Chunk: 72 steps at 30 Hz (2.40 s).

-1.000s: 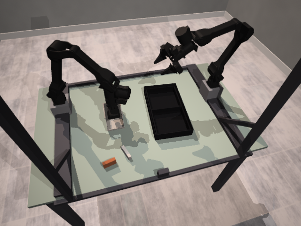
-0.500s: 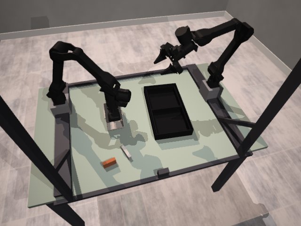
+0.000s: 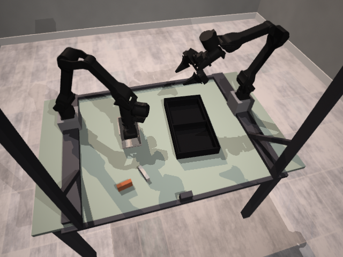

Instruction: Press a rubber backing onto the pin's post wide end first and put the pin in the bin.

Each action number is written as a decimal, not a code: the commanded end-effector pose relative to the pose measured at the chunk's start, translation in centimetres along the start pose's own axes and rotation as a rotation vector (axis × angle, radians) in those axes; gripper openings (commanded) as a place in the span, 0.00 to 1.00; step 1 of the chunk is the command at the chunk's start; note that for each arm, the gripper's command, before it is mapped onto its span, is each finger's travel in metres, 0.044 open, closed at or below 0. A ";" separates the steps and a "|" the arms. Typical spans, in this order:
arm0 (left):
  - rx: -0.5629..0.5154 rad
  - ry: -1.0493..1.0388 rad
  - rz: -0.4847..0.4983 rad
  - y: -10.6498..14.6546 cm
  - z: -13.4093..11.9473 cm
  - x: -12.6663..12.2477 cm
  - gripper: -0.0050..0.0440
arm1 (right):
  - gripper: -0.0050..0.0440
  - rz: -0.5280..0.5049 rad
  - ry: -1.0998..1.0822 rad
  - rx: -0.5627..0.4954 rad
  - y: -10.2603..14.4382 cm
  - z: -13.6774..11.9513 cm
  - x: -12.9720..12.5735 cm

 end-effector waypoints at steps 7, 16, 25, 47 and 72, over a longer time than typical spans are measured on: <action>-0.006 0.002 -0.002 -0.3 0.1 0.0 0.00 | 1.00 -0.004 0.001 -0.021 0.4 0.6 -0.1; -0.004 0.002 -0.001 -0.8 0.1 0.1 0.00 | 1.00 -0.004 0.001 -0.021 0.4 0.6 -0.1; -0.021 0.001 -0.013 -0.2 0.4 -0.2 0.15 | 1.00 -0.004 0.001 -0.021 0.4 0.6 -0.1; -0.039 0.001 -0.026 4.7 0.6 -0.4 0.29 | 1.00 -0.004 0.001 -0.021 0.4 0.6 -0.1; -0.243 -0.324 -0.104 9.4 -2.8 0.8 1.00 | 1.00 -0.004 0.001 -0.021 0.4 0.6 -0.1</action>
Point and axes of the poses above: on each arm, the point midway between the two fingers, 35 mm back from their tips, its own y axis back along the fingers, its own x axis across the jaws, z = x × y, the point moved 3 cm from there along y, back along the fingers, and after that the axes turned 9 degrees about y, right-handed, at the moved point
